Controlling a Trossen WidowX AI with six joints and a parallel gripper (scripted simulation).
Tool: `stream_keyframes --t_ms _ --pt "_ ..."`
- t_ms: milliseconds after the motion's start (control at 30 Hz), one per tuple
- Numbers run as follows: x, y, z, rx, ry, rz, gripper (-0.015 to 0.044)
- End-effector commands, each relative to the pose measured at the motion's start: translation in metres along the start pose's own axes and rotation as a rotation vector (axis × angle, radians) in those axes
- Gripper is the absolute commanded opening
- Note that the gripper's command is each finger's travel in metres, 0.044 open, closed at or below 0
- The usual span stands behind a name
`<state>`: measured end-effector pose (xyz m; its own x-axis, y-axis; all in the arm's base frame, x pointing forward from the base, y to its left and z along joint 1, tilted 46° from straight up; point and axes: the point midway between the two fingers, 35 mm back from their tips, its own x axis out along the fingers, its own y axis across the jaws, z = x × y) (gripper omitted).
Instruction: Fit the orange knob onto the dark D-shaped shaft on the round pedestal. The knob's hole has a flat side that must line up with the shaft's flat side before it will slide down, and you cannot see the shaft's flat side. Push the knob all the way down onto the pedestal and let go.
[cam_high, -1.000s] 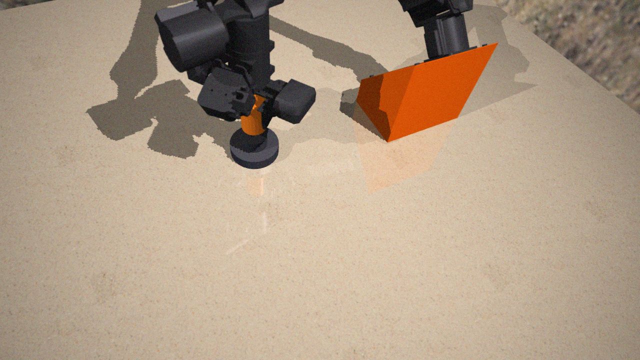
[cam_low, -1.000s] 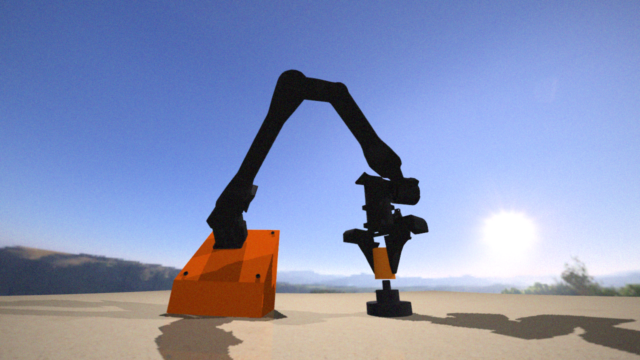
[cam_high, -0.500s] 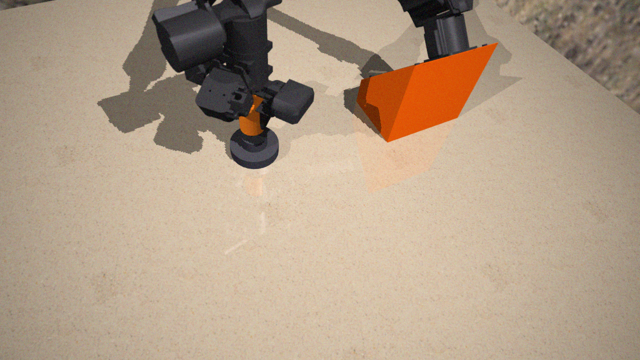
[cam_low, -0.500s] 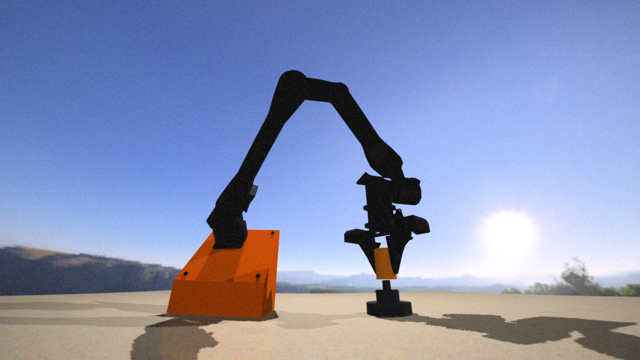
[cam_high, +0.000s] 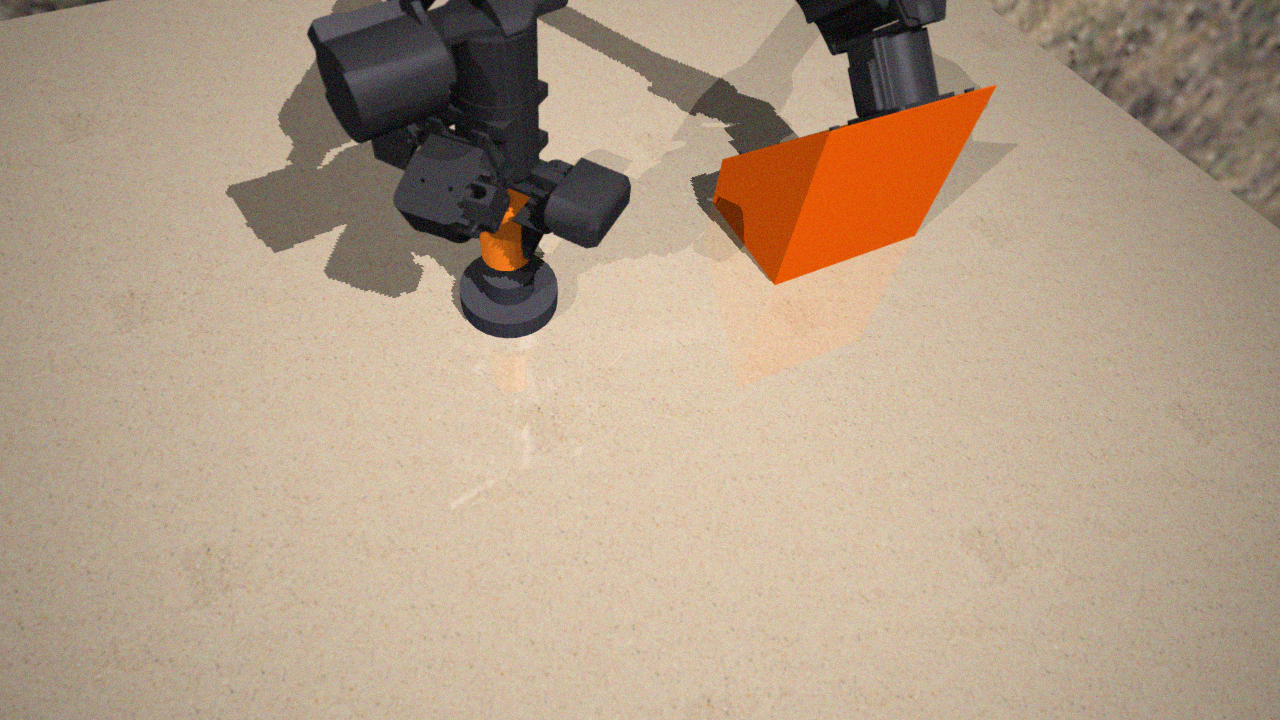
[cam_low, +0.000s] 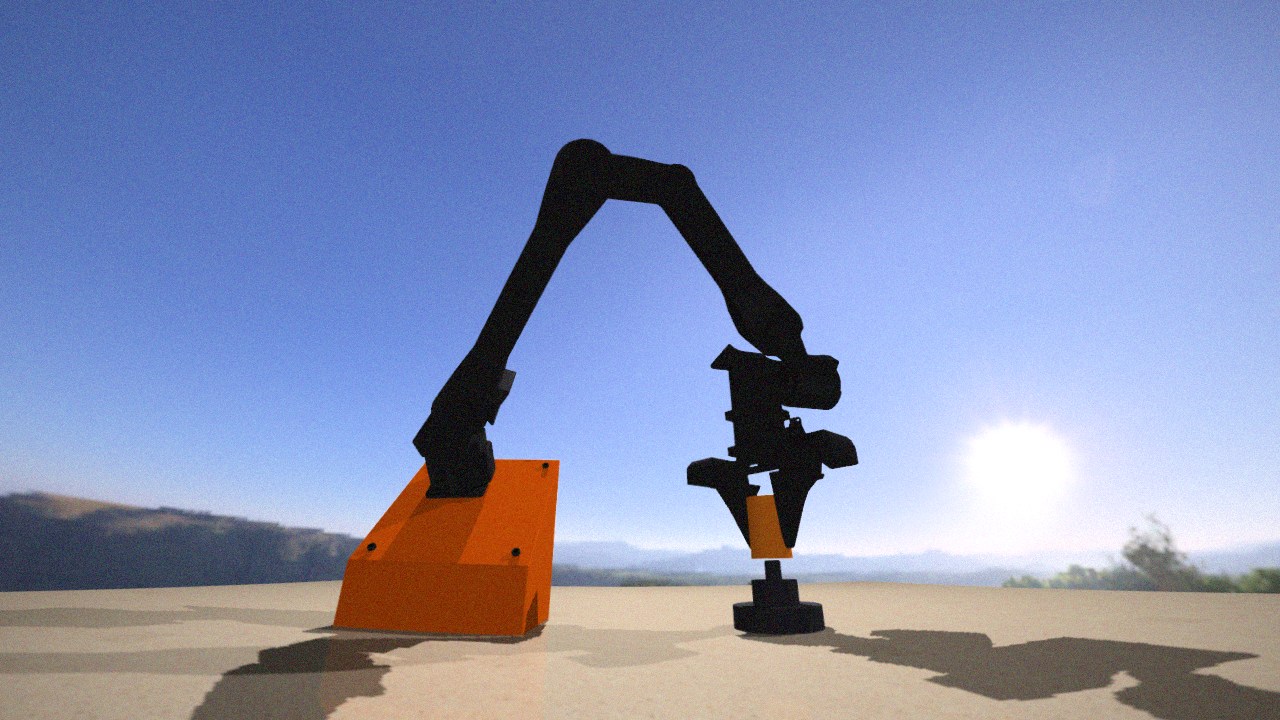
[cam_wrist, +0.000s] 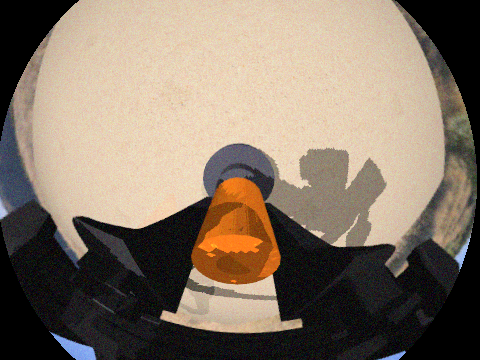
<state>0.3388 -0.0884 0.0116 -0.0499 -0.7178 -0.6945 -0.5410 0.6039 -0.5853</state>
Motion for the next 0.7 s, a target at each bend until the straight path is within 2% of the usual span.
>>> stream_keyframes --t_ms 0,667 --pt "-0.0010 0.0018 -0.0016 -0.003 -0.002 -0.006 0.0000" --pt "-0.0025 -0.0003 -0.0013 -0.003 -0.002 -0.006 0.0000"
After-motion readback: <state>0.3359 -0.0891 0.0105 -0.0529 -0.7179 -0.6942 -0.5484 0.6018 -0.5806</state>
